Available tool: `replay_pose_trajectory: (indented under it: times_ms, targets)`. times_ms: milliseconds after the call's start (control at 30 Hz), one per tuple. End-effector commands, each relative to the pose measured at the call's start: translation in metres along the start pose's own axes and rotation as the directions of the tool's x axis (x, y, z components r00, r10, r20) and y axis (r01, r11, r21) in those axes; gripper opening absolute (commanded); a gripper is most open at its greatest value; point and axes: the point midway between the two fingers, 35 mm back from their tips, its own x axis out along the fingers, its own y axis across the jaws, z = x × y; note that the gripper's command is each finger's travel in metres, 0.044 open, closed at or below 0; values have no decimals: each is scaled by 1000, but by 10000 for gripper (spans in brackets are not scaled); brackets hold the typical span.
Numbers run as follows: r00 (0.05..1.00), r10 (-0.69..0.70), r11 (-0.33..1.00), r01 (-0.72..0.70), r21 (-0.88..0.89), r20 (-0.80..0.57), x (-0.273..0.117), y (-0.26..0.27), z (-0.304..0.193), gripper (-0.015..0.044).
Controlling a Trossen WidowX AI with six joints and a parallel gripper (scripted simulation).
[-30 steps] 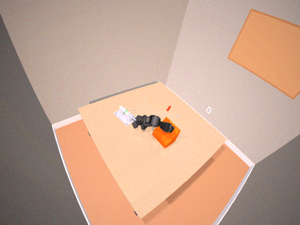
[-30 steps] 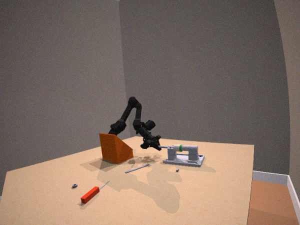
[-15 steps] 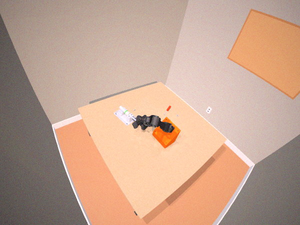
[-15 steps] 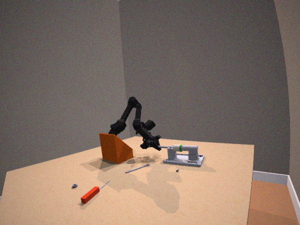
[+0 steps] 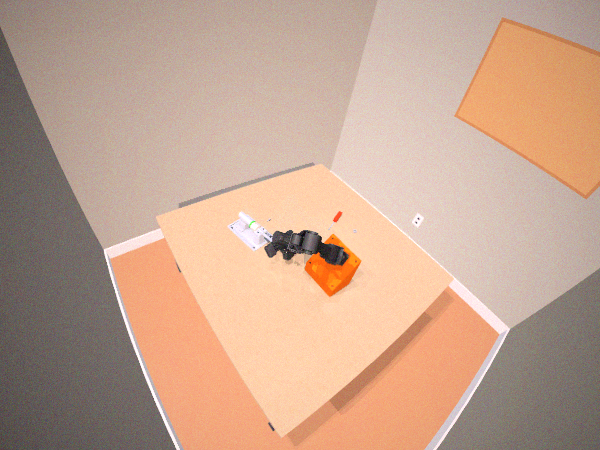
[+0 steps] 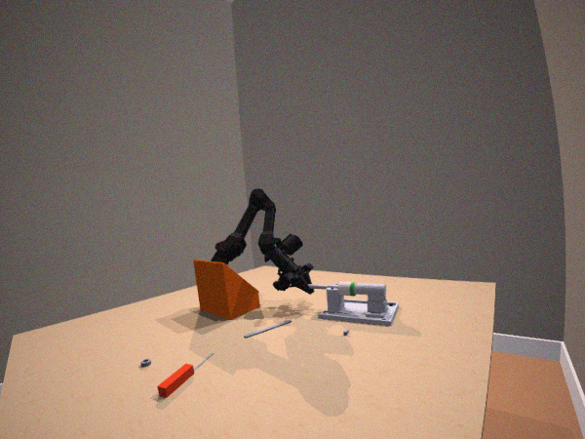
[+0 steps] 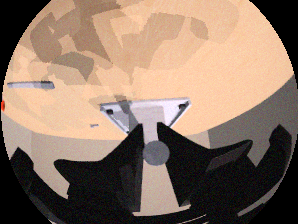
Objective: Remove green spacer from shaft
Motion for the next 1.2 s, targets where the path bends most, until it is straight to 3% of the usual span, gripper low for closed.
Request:
replay_pose_trajectory:
  times_ms: [0,1167]
  targets:
    - [1000,-1,1000,1,3,1,0,0,1,0]
    - [1000,0,1000,0,0,0,-2,0,2,0]
